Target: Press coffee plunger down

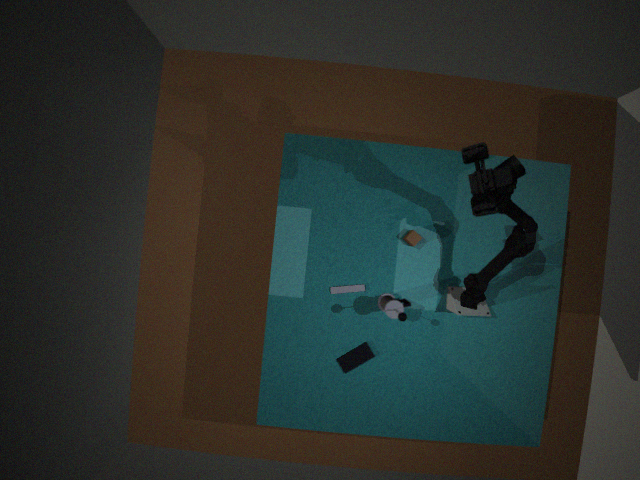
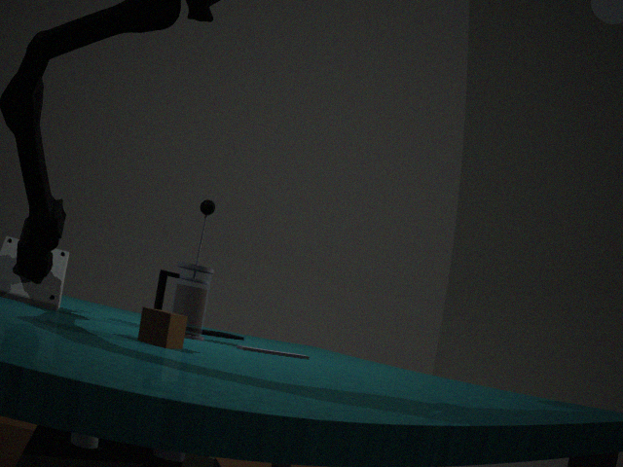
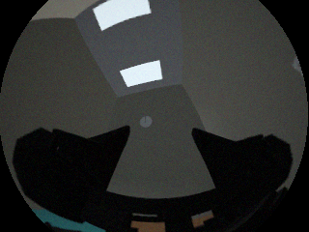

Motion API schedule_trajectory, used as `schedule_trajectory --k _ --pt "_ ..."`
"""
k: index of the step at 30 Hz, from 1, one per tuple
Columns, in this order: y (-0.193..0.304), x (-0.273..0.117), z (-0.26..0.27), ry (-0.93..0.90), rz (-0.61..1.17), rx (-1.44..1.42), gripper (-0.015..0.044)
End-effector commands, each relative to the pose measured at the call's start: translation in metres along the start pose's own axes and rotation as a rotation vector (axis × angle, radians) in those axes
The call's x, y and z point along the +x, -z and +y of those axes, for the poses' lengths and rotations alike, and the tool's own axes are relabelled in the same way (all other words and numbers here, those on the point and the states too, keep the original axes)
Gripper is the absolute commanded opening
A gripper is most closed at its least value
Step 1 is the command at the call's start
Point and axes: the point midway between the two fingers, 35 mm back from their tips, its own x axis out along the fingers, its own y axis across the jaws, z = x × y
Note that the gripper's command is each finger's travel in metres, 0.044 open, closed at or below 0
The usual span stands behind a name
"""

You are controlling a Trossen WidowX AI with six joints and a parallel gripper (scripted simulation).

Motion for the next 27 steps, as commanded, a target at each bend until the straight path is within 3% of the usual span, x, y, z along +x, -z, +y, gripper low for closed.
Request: schedule_trajectory --k 1,8,14,22,27 --pt "0.047 0.013 0.024 0.011 0.129 0.197 0.0440" --pt "0.142 0.025 0.101 0.038 0.469 0.495 0.0440" --pt "0.204 0.008 0.188 0.047 0.795 0.616 0.0440" --pt "0.250 -0.057 0.304 0.059 1.224 0.534 0.0440" --pt "0.257 -0.120 0.362 0.076 1.433 0.253 0.0440"
